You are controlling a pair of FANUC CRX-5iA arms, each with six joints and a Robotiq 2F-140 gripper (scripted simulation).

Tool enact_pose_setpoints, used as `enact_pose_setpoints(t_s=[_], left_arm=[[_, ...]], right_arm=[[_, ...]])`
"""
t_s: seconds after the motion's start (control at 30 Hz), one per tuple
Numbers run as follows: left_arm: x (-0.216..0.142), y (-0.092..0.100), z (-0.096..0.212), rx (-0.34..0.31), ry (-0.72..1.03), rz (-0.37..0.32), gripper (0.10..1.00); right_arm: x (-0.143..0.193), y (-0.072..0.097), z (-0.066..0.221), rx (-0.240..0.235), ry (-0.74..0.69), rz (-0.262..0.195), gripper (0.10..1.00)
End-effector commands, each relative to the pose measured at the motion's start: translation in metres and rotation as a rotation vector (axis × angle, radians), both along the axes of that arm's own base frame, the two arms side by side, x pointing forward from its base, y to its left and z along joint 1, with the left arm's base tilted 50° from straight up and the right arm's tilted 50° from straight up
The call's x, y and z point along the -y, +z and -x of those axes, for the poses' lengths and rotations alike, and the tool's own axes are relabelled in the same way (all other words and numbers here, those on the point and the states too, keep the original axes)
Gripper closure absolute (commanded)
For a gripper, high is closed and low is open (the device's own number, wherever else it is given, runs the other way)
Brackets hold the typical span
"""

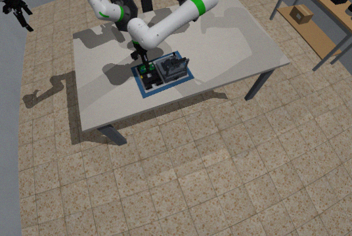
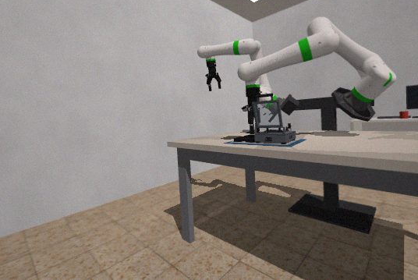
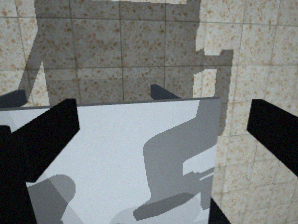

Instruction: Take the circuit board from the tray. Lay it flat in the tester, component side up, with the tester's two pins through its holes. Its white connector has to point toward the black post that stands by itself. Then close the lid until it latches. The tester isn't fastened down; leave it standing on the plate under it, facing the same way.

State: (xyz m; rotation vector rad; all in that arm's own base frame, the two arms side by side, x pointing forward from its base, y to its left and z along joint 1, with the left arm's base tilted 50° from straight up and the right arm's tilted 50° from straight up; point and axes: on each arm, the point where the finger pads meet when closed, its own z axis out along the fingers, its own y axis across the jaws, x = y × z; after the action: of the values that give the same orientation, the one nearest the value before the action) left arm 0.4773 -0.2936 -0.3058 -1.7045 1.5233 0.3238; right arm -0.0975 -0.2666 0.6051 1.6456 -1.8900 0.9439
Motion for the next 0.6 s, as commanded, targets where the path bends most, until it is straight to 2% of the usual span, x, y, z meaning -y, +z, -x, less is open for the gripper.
enact_pose_setpoints(t_s=[0.0, 0.57], left_arm=[[0.0019, 0.0011, 0.0003, 0.0, -0.001, 0.002, 0.588], [0.0034, 0.0025, 0.001, 0.0, -0.001, 0.002, 0.588]], right_arm=[[-0.0007, 0.001, 0.0006, 0.0, -0.001, 0.002, 0.098], [-0.0007, 0.001, 0.0006, 0.0, -0.001, 0.002, 0.098]])
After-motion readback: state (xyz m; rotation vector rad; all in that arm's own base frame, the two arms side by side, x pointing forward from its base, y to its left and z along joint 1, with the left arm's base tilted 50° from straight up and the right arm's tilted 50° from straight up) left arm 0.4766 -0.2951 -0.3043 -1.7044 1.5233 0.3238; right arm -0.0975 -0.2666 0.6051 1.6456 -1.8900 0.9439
